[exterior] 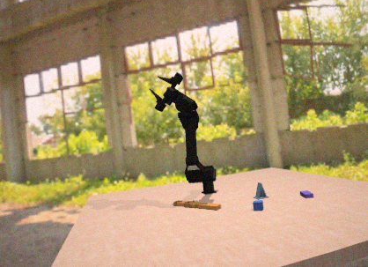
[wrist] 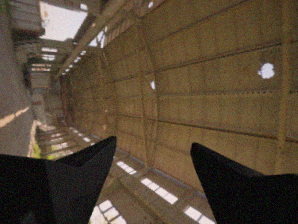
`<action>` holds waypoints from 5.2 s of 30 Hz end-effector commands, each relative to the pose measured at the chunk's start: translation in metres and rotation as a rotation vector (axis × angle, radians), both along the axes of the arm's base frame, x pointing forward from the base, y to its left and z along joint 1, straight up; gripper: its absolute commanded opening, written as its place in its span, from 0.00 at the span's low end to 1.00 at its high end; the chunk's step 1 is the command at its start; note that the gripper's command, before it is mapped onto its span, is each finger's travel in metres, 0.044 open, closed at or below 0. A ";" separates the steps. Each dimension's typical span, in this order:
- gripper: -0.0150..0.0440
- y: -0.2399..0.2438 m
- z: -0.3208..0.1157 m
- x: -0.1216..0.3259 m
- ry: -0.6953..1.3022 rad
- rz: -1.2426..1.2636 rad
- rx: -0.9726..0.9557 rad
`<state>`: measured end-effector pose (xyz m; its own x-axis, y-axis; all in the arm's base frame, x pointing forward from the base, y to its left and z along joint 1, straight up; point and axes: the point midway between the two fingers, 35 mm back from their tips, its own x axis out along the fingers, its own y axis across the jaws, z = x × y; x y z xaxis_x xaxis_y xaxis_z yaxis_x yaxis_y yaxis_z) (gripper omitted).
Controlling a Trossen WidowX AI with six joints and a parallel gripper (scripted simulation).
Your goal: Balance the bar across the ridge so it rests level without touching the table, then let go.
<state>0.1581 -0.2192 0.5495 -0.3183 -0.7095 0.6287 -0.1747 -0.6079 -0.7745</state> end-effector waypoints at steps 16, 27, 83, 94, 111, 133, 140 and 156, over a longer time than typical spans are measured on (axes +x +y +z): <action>0.79 0.031 0.033 -0.113 -0.035 -0.358 -0.165; 0.79 0.076 0.043 -0.162 -0.064 -0.539 -0.287; 0.79 0.371 -0.008 -0.207 -0.246 -1.696 -0.909; 0.79 0.413 -0.034 -0.165 -0.271 -1.918 -1.044; 0.79 0.448 -0.074 -0.093 -0.314 -2.193 -1.254; 0.79 0.443 -0.147 0.020 -0.410 -2.490 -1.654; 0.79 0.427 -0.167 0.051 -0.365 -2.520 -1.819; 0.79 0.373 -0.223 0.114 -0.420 -2.589 -2.208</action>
<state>0.2635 0.1630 0.3378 0.7004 0.5835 -0.4111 -0.7079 0.4943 -0.5045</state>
